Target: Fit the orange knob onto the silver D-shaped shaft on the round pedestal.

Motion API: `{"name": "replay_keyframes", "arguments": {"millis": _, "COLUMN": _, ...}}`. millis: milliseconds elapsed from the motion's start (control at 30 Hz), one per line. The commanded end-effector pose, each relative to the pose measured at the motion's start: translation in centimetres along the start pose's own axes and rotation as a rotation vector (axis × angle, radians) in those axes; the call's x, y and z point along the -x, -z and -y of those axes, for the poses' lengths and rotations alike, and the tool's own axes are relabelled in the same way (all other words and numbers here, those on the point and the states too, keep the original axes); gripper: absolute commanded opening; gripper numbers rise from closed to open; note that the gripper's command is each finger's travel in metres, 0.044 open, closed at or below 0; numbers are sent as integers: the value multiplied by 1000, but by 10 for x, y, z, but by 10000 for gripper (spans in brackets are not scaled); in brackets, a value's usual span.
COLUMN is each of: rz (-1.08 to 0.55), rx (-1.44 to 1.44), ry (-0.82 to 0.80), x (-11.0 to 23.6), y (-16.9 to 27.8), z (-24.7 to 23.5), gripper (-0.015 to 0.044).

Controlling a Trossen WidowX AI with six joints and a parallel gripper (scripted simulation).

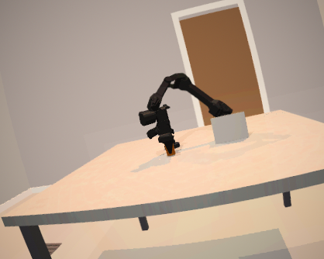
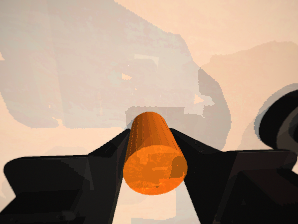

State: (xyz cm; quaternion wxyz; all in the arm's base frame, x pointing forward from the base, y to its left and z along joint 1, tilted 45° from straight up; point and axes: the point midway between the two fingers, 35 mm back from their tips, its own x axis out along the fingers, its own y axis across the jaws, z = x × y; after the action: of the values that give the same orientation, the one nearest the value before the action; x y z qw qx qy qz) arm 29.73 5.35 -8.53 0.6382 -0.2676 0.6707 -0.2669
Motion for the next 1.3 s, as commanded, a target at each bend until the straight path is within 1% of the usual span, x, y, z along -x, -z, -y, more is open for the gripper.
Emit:
{"name": "replay_keyframes", "arguments": {"millis": 0, "rz": 10, "rx": -5, "ry": -10, "x": 18, "y": -5, "z": -4, "gripper": 0}}
{"name": "replay_keyframes", "arguments": {"millis": 300, "rz": 10, "rx": -4, "ry": -14, "x": 71, "y": -7, "z": -6, "gripper": 0}}
{"name": "replay_keyframes", "arguments": {"millis": 633, "rz": 8, "rx": -4, "ry": -12, "x": 130, "y": 0, "z": -2, "gripper": 0}}
{"name": "replay_keyframes", "arguments": {"millis": 800, "rz": 8, "rx": -2, "ry": -17, "x": 133, "y": 1, "z": -2, "gripper": 0}}
{"name": "replay_keyframes", "arguments": {"millis": 900, "rz": 7, "rx": 1, "ry": -48, "x": 134, "y": 2, "z": -1, "gripper": 0}}
{"name": "replay_keyframes", "arguments": {"millis": 1267, "rz": 4, "rx": 7, "ry": -276, "x": 154, "y": 6, "z": 10, "gripper": 0}}
